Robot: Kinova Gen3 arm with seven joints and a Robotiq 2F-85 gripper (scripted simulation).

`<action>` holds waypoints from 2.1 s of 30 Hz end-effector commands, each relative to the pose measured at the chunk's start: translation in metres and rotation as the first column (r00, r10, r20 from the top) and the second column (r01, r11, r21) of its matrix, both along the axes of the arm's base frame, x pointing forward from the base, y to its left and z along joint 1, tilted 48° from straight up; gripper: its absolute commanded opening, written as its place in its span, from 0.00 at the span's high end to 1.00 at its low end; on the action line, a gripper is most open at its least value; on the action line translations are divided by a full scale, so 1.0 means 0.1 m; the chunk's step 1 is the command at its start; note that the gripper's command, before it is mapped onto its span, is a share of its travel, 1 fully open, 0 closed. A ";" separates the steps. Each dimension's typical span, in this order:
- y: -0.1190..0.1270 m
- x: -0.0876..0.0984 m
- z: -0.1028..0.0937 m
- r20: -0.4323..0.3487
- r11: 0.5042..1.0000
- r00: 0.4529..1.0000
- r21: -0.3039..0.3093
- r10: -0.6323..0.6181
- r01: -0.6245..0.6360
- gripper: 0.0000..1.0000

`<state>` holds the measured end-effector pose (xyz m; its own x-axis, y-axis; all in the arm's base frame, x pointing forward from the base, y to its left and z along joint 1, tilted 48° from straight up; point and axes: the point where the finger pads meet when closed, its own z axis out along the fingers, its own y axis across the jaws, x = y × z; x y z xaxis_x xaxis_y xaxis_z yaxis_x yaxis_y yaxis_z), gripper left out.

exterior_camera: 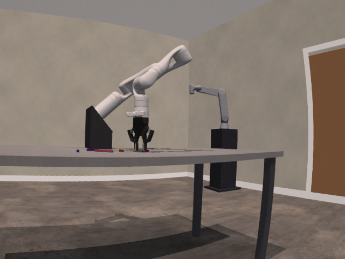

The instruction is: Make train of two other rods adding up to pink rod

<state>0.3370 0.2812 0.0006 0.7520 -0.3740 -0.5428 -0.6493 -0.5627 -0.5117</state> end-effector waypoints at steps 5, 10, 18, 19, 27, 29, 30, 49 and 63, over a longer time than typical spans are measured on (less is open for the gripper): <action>0.01 0.02 -0.01 0.007 1.000 1.000 -0.002 0.002 -0.002 0.54; 0.01 0.02 -0.01 0.007 1.000 1.000 -0.002 0.002 -0.002 0.54; 0.00 0.02 -0.01 0.006 1.000 1.000 -0.002 0.001 -0.001 0.54; 0.00 0.02 0.01 0.004 1.000 1.000 -0.002 -0.001 0.001 0.54; -0.21 0.01 0.20 -0.004 1.000 1.000 -0.005 0.003 -0.004 0.54; -0.24 0.02 0.23 -0.004 1.000 1.000 -0.005 0.003 -0.004 0.54; -0.24 0.02 0.23 -0.004 1.000 1.000 -0.005 0.003 -0.004 0.54; -0.65 0.12 0.60 0.007 1.000 1.000 -0.001 0.002 -0.002 0.54; -0.65 0.12 0.60 0.007 1.000 1.000 -0.001 0.002 -0.002 0.00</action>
<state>0.3471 0.2189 0.0582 0.7591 -0.3700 -0.5356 -0.6409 -0.5686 -0.5156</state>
